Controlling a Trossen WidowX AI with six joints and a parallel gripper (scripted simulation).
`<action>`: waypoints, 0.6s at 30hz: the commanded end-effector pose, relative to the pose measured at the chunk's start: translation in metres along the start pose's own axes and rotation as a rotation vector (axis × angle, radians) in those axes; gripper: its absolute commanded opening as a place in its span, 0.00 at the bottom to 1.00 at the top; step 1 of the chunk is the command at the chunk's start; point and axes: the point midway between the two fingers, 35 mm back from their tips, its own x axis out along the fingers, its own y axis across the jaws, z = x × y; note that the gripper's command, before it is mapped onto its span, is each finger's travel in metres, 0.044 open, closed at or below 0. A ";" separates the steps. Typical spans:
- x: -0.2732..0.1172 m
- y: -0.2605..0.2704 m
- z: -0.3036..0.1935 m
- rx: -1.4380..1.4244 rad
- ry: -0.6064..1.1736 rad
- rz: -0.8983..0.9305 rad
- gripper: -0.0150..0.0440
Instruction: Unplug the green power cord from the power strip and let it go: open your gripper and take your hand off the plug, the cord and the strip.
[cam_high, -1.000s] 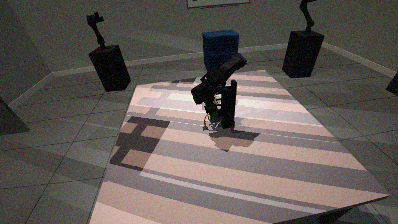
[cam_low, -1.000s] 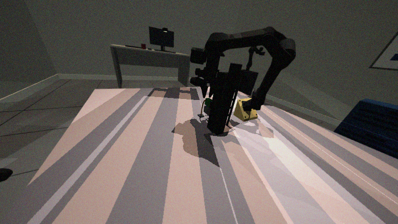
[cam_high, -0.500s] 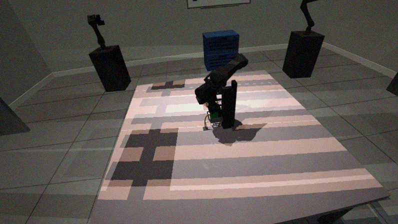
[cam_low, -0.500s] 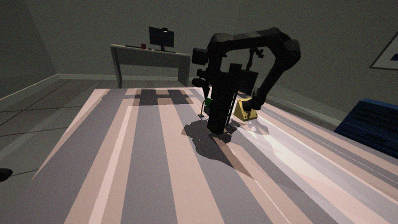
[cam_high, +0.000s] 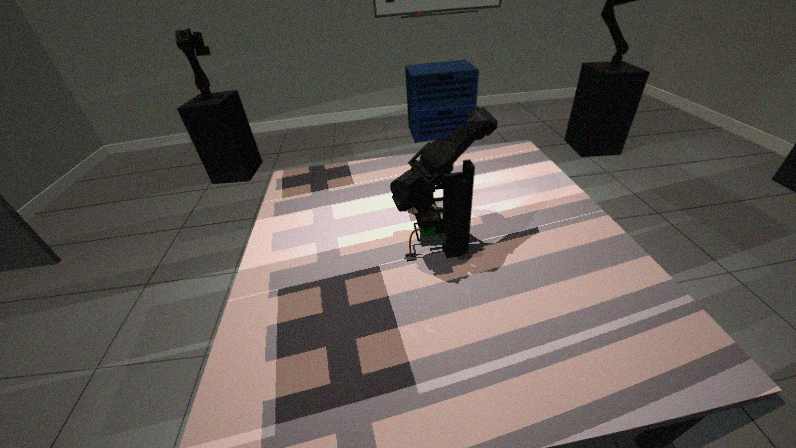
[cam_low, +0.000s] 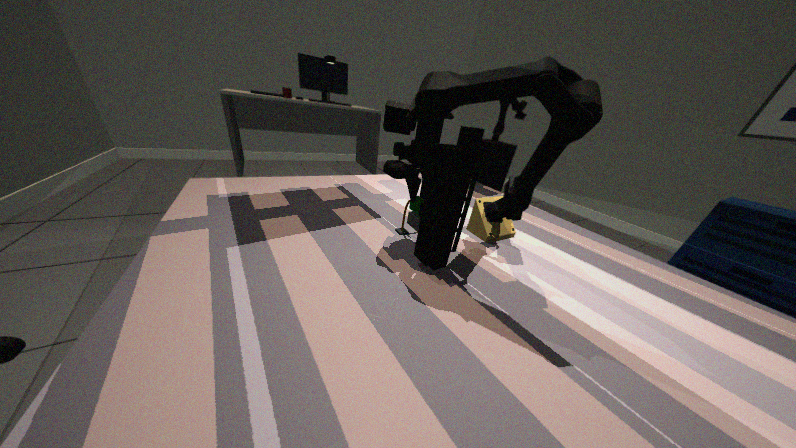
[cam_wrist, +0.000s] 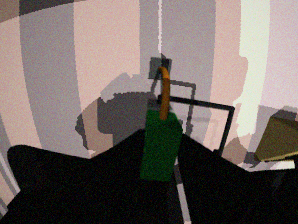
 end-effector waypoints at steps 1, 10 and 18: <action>0.000 0.000 0.000 0.000 0.000 -0.001 0.30; -0.001 0.001 0.004 0.001 -0.001 0.000 0.25; -0.001 0.002 0.016 0.002 -0.002 0.001 0.25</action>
